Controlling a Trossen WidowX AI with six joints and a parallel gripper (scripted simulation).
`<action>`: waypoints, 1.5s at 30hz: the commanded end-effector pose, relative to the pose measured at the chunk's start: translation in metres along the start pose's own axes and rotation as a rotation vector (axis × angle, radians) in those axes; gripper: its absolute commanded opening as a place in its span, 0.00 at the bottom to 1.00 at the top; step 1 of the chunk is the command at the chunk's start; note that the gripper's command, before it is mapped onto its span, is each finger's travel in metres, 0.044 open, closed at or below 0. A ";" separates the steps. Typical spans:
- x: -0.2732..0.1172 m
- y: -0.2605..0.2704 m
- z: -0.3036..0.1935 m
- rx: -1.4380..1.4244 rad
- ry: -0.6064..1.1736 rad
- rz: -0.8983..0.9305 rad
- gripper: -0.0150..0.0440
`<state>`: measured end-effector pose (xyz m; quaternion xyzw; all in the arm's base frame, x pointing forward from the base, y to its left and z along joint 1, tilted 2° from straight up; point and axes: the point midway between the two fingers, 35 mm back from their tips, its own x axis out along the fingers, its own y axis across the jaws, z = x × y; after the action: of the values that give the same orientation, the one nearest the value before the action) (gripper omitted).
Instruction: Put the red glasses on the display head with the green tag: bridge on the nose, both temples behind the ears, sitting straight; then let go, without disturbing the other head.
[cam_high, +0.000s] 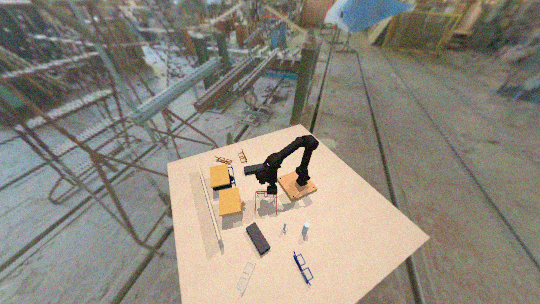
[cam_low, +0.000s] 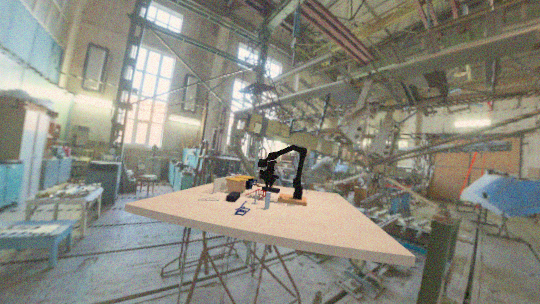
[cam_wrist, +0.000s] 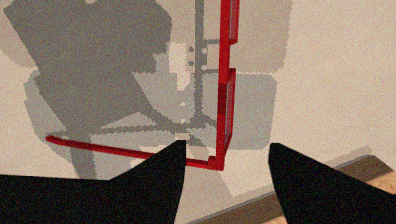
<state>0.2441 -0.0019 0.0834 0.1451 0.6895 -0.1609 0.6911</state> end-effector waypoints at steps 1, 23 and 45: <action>0.001 0.000 0.000 0.001 0.000 0.000 0.59; 0.011 0.004 0.003 -0.013 0.001 -0.005 0.49; 0.047 0.004 0.002 -0.013 0.001 -0.005 0.49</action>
<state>0.2503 0.0007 0.0442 0.1424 0.6869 -0.1567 0.6952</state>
